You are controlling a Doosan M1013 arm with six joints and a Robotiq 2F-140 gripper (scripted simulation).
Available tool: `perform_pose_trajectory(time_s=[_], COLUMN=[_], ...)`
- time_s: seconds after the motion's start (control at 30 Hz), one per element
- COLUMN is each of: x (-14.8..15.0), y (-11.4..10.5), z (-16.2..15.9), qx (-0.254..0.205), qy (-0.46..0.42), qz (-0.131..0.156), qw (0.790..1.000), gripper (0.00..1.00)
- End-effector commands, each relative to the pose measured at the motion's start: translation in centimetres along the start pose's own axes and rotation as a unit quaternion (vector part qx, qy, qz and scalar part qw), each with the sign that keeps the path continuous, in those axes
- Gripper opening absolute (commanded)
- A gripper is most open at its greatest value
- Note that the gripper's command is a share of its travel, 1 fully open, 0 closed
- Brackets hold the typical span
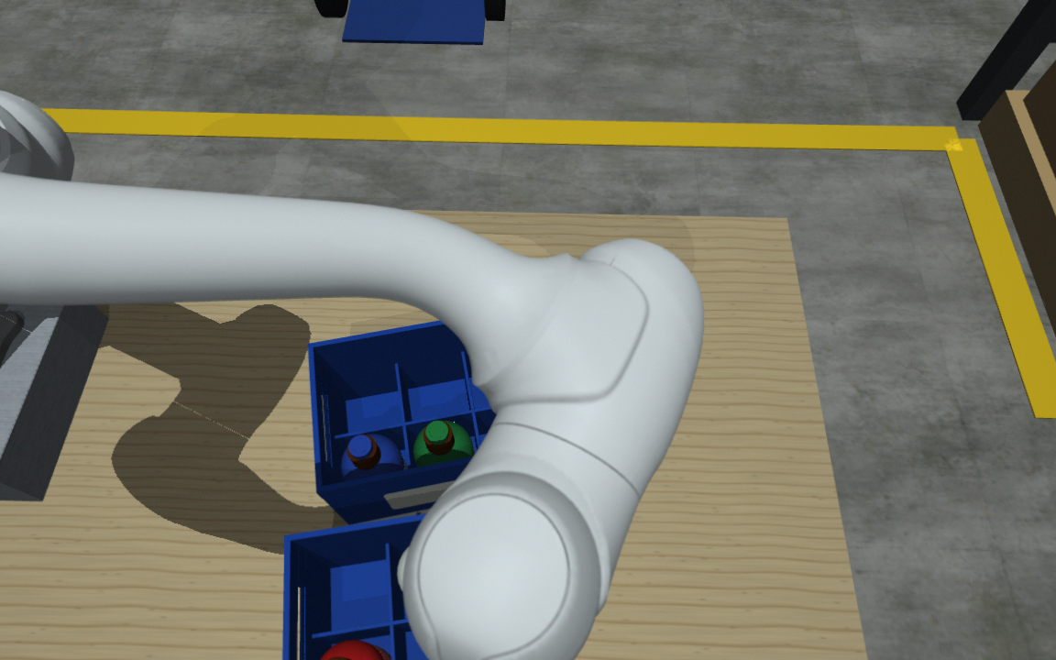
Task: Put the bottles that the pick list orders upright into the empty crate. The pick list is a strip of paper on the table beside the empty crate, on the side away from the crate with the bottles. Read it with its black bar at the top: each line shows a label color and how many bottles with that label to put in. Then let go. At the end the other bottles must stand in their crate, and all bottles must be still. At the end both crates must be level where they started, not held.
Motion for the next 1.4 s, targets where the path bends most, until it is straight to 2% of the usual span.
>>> perform_pose_trajectory(time_s=[0.0,0.3,0.67,0.7,1.37], x=[0.0,0.0,0.0,0.0,0.0], y=[0.3,1.4,1.4,1.2,1.2], z=[0.0,0.0,0.0,0.0,0.0], qx=[0.0,0.0,0.0,0.0,0.0], qy=[0.0,0.0,0.0,0.0,0.0], qz=[0.0,0.0,0.0,0.0,0.0], qw=[1.0,1.0,1.0,1.0,1.0], gripper=[0.38,0.38,0.38,0.0,0.0])
Point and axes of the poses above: the point where the finger pads meet when closed, its own y axis out along the fingers, its own x axis across the jaws, z = x × y, the point moved 3 cm from there along -y, back along the fingers, and after that the axes turned 4 degrees about -y, right-handed, at the moved point
